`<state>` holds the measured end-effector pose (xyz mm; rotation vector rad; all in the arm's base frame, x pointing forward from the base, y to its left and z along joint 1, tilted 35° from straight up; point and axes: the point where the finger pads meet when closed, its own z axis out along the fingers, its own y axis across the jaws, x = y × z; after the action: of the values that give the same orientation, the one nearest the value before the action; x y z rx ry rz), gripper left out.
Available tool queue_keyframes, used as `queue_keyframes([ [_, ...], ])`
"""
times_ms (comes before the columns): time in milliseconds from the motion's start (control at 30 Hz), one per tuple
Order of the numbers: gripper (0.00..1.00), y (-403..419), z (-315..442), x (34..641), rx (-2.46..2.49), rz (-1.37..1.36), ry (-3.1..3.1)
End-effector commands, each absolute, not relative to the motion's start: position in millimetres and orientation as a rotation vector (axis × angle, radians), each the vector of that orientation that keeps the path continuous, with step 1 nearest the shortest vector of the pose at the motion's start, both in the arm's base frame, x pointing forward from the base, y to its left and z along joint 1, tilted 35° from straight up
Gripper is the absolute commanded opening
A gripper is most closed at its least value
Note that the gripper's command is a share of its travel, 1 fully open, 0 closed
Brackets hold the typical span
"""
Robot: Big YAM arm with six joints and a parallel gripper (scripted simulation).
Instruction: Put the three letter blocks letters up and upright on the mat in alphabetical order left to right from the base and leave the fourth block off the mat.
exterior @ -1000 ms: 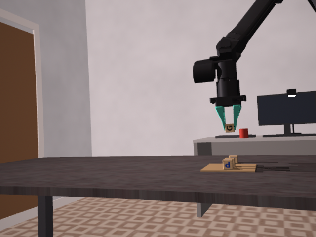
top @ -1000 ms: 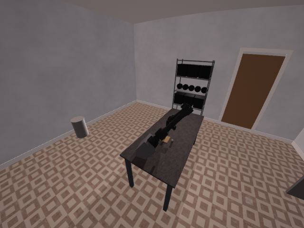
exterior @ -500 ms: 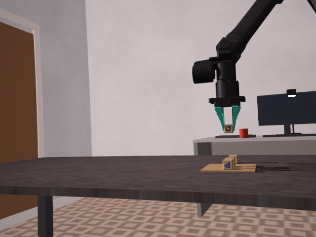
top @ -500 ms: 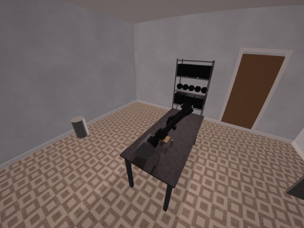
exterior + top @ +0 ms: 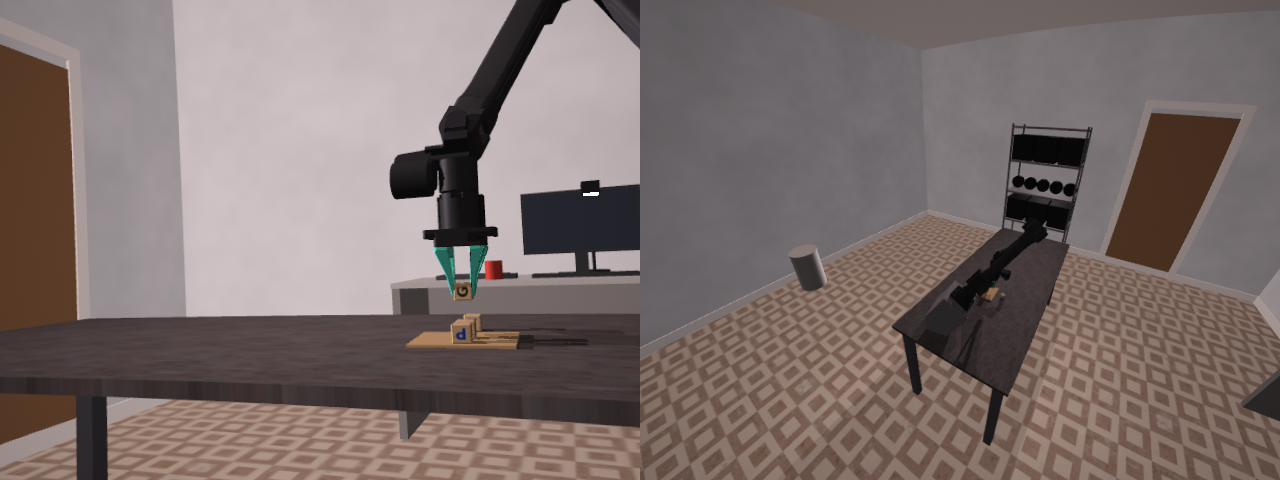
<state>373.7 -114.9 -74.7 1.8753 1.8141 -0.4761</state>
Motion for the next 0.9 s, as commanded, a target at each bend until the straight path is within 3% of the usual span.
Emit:
queue_keyframes([
  [0, 0.20, -126, -95, 374, 1.859, -0.492, 1.840],
  [867, 0.20, -139, -120, 382, 1.845, -0.483, 1.845],
])
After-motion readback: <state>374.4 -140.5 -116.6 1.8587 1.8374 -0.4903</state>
